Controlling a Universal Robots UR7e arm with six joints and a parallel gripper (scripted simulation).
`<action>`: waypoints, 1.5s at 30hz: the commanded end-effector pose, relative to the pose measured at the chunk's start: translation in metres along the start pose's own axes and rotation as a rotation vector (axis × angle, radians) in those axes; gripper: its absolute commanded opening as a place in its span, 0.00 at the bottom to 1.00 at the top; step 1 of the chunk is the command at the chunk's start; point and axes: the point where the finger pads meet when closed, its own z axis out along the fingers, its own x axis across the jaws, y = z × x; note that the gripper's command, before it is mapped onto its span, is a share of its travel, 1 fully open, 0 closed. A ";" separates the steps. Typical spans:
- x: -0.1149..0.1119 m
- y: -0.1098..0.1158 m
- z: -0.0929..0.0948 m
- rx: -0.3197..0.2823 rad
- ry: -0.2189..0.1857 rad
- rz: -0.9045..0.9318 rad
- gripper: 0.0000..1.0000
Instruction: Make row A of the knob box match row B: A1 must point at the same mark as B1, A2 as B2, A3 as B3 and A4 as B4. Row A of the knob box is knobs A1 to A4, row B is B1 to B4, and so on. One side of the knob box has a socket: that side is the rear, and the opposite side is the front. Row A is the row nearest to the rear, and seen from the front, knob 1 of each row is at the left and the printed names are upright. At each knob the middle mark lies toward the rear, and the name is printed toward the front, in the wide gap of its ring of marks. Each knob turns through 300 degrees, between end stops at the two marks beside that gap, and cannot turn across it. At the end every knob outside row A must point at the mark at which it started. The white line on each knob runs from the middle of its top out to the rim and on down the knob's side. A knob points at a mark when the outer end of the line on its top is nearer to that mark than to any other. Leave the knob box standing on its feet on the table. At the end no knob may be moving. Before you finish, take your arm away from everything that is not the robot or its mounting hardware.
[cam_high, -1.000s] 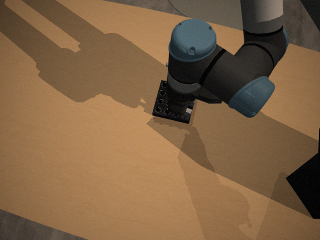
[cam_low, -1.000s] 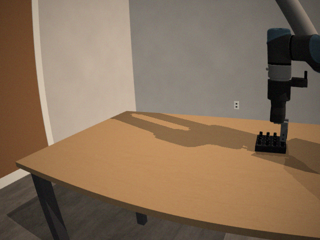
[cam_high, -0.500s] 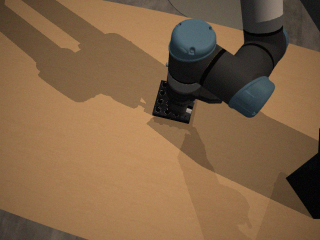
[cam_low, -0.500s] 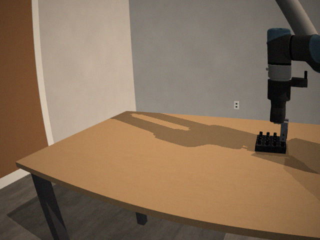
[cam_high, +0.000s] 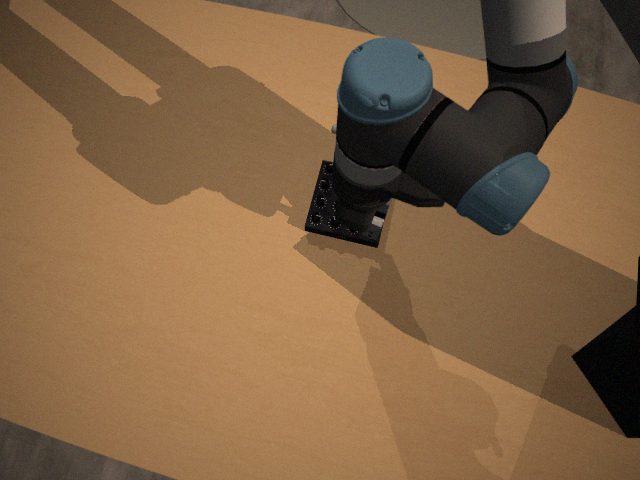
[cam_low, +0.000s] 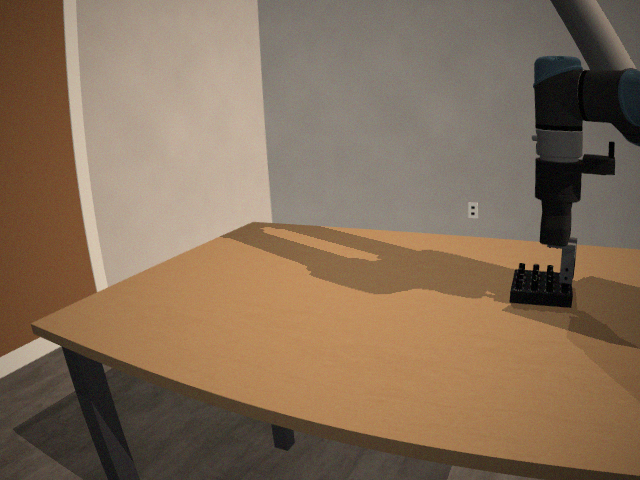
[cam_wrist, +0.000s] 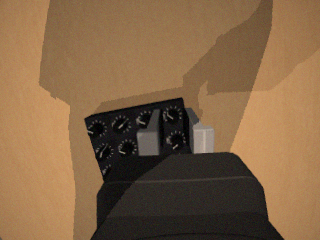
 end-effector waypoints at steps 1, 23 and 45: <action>0.000 0.000 0.000 -0.001 0.000 0.000 0.46; 0.000 0.000 0.013 -0.001 0.000 0.000 0.46; 0.000 0.000 0.014 -0.001 0.000 0.000 0.46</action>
